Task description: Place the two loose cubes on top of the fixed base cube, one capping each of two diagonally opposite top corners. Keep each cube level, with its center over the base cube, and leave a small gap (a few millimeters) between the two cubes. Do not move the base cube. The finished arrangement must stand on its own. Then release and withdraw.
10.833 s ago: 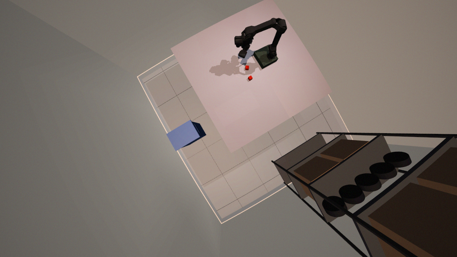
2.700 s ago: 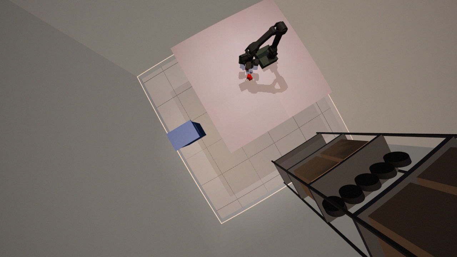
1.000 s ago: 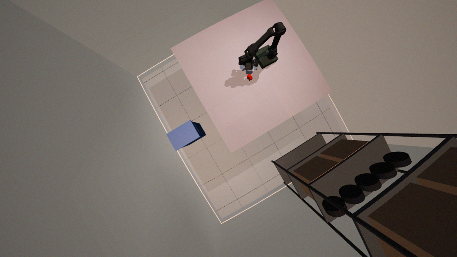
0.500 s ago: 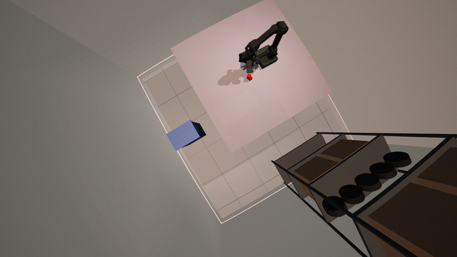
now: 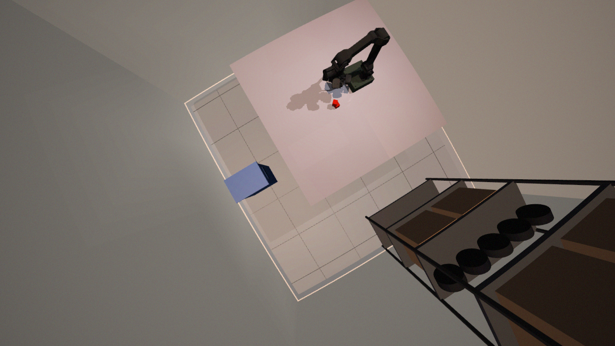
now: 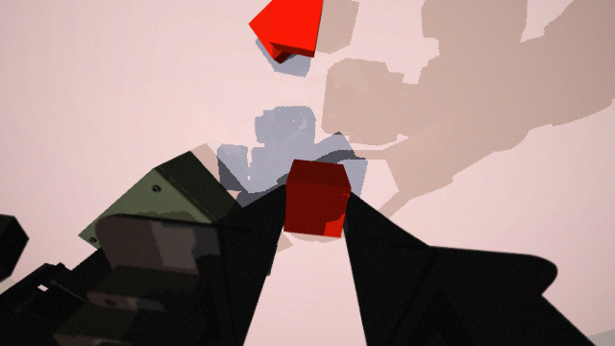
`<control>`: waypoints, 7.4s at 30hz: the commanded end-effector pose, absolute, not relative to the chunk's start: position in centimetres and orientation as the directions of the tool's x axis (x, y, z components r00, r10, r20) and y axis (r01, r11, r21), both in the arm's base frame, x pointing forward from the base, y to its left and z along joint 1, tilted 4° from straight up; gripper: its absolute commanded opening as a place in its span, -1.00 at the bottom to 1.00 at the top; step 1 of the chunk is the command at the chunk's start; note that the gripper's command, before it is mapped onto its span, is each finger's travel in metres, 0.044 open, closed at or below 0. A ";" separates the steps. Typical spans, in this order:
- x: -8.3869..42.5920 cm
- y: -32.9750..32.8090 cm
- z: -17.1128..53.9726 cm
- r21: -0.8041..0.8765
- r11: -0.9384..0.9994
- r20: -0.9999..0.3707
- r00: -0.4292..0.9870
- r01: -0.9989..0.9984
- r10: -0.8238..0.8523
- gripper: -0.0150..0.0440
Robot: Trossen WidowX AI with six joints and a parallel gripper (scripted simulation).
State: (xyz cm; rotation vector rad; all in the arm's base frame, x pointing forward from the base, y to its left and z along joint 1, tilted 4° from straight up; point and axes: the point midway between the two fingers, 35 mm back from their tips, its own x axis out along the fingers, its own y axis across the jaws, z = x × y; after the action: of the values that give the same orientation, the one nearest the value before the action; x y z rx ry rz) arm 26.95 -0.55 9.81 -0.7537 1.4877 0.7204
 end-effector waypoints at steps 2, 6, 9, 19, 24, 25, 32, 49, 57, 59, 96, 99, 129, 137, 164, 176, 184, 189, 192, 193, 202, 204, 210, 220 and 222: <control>27.3 0.4 10.0 -0.010 0.681 -0.999 -0.025 -0.732 -0.042 -0.14; 27.5 1.3 9.9 -0.014 0.757 -0.999 -0.025 -0.654 -0.041 -0.14; 27.6 1.9 9.8 -0.018 0.808 -0.999 -0.026 -0.590 -0.041 -0.14; 27.9 4.0 9.5 -0.028 0.937 -0.999 -0.026 -0.348 -0.039 -0.14; 28.0 5.1 9.4 -0.032 0.976 -0.999 -0.026 -0.214 -0.038 -0.14; 28.0 5.3 9.3 -0.033 0.982 -0.999 -0.026 -0.187 -0.038 -0.14; 28.1 6.7 9.2 -0.037 0.999 -0.999 -0.025 0.009 -0.037 -0.14; 28.0 10.3 8.7 -0.041 0.883 -0.999 -0.024 0.468 -0.034 -0.14; 27.7 11.9 8.5 -0.040 0.768 -0.999 -0.023 0.639 -0.032 -0.14; 27.7 11.9 8.5 -0.040 0.765 -0.999 -0.023 0.643 -0.032 -0.14; 27.6 11.4 4.1 -0.038 0.756 -0.999 -0.026 0.654 -0.028 -0.14; 27.6 11.4 3.4 -0.039 0.760 -0.999 -0.025 0.649 -0.030 -0.14; 27.6 11.4 2.4 -0.040 0.765 -0.999 -0.024 0.643 -0.033 -0.14; 27.6 11.4 2.4 -0.040 0.765 -0.999 -0.024 0.643 -0.033 0.13; 27.7 11.6 5.5 -0.037 0.763 -0.999 -0.024 0.646 -0.028 0.20; 27.8 11.6 7.1 -0.037 0.763 -0.999 -0.024 0.646 -0.028 0.20; 27.8 11.7 8.1 -0.037 0.763 -0.999 -0.024 0.646 -0.028 0.20; 27.8 11.7 8.8 -0.037 0.763 -0.999 -0.024 0.646 -0.028 0.20; 27.8 11.7 8.8 -0.037 0.763 -0.999 -0.024 0.646 -0.028 0.20; 27.8 11.7 8.8 -0.037 0.763 -0.999 -0.024 0.646 -0.028 0.20; 27.7 11.6 9.5 -0.041 0.765 -0.999 -0.028 0.643 -0.030 0.86; 27.7 11.7 9.6 -0.041 0.765 -0.999 -0.028 0.643 -0.030 0.86; 27.4 12.6 9.4 -0.045 0.765 -0.999 -0.033 0.643 -0.031 0.86; 23.6 21.8 9.5 -0.042 0.765 -0.999 -0.037 0.643 -0.024 0.86; 23.6 21.8 9.5 -0.042 0.765 -0.999 -0.037 0.643 -0.024 0.86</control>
State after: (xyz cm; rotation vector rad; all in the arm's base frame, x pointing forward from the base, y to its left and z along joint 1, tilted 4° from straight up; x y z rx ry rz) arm 23.86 21.00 9.41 0.5034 1.5289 -0.5660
